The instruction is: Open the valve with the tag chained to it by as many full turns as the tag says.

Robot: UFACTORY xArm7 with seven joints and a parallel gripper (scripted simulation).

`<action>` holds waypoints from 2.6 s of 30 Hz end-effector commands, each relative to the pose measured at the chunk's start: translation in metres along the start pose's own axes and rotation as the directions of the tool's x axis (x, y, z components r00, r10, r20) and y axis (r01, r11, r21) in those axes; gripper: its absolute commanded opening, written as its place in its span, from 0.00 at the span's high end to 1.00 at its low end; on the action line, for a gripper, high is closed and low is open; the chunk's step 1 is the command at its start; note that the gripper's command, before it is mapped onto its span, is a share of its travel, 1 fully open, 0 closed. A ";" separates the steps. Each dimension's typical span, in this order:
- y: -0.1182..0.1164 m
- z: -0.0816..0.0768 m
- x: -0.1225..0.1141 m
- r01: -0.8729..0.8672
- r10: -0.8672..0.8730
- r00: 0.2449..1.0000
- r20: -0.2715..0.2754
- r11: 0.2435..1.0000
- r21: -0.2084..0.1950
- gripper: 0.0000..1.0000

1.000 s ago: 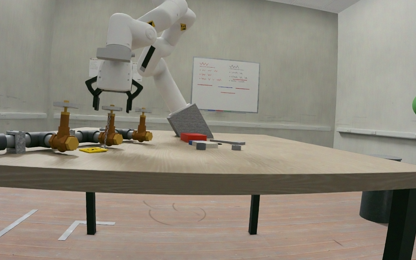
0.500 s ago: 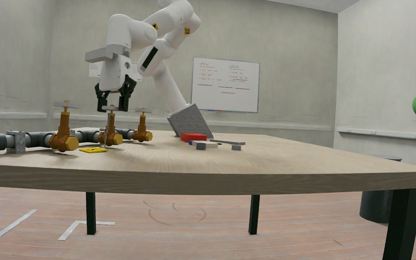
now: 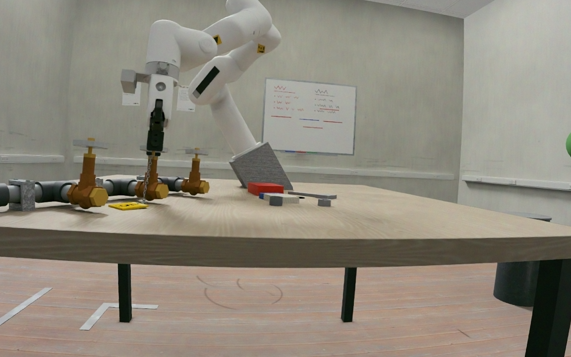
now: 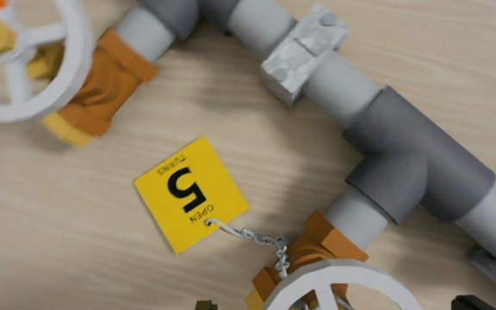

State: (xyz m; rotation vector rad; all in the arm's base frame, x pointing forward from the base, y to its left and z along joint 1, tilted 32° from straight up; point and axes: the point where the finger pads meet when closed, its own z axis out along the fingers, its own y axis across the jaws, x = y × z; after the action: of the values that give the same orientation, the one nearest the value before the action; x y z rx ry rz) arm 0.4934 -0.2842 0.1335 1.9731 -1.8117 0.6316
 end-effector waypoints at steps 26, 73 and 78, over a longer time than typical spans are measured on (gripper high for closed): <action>-0.003 -0.024 0.002 -0.160 0.159 0.987 -0.016 0.986 -0.038 0.00; -0.004 -0.062 0.001 -0.159 0.159 0.987 -0.016 0.987 -0.037 0.00; -0.004 -0.062 0.001 -0.159 0.159 0.987 -0.016 0.987 -0.037 0.00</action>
State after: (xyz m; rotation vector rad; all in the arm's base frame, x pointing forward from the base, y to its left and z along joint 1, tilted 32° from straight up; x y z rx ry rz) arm 0.4913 -0.2504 0.1833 1.8061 -1.9735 0.6443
